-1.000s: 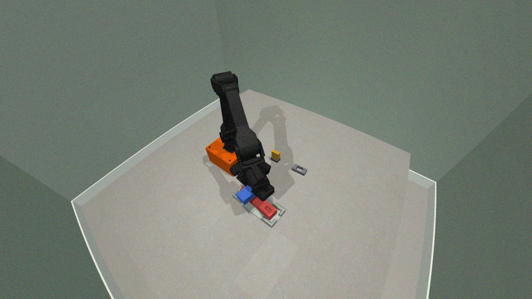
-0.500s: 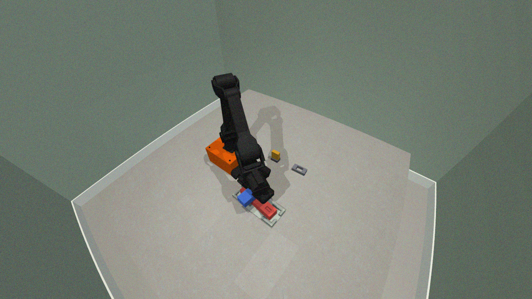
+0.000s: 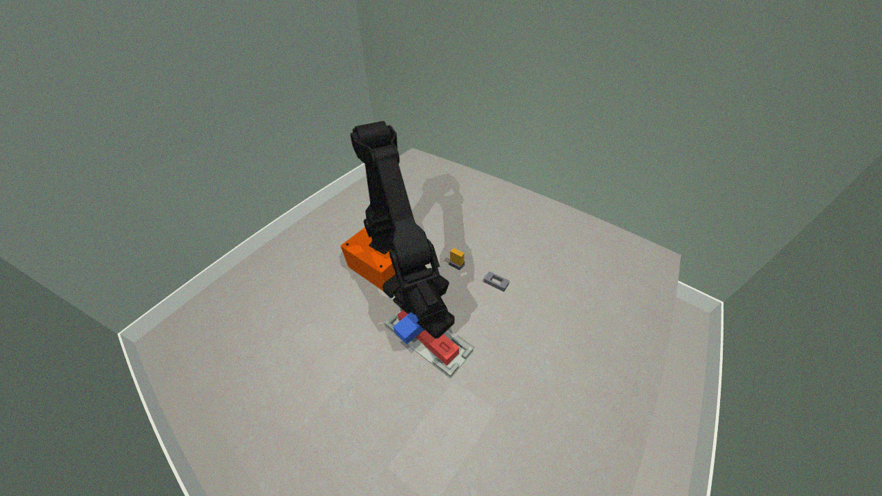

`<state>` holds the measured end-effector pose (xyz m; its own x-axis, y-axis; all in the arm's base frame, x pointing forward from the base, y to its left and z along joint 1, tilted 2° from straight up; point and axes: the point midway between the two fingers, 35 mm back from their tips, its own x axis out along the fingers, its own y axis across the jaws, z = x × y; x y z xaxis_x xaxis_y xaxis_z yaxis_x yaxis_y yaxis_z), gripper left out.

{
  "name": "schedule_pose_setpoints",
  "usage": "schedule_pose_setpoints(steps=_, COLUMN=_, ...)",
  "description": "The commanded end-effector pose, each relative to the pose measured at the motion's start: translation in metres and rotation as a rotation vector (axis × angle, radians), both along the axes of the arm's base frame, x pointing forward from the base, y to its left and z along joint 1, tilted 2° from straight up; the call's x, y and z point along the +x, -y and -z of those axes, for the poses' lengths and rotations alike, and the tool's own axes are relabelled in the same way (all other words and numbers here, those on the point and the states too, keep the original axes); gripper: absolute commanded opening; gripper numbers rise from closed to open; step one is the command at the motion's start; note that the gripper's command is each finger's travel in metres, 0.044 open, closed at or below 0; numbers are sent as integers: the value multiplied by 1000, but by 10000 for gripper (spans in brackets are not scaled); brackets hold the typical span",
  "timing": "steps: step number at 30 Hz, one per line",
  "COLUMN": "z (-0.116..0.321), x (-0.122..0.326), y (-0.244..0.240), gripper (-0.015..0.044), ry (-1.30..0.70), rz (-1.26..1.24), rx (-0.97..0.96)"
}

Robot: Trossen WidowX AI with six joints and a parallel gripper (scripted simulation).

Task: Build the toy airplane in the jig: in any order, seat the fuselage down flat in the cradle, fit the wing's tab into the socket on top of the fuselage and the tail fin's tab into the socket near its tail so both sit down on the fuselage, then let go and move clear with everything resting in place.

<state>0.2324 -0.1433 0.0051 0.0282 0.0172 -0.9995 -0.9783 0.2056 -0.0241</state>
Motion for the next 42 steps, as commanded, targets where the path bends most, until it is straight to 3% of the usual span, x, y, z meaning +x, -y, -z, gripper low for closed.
schedule_pose_setpoints(steps=1, z=0, x=0, y=0, gripper=161, ry=1, rz=0, rx=0)
schedule_pose_setpoints(steps=12, z=0, x=0, y=0, gripper=440, ry=1, rz=0, rx=0)
schedule_pose_setpoints(steps=17, z=-3, x=0, y=0, gripper=440, ry=1, rz=0, rx=0)
schedule_pose_setpoints(steps=23, z=-84, x=-2, y=2, gripper=440, ry=4, rz=1, rx=-1)
schedule_pose_setpoints(steps=31, z=-87, x=3, y=5, gripper=440, ry=4, rz=17, rx=-1)
schedule_pose_setpoints(steps=42, z=-88, x=3, y=5, gripper=440, ry=-13, rz=1050, rx=30)
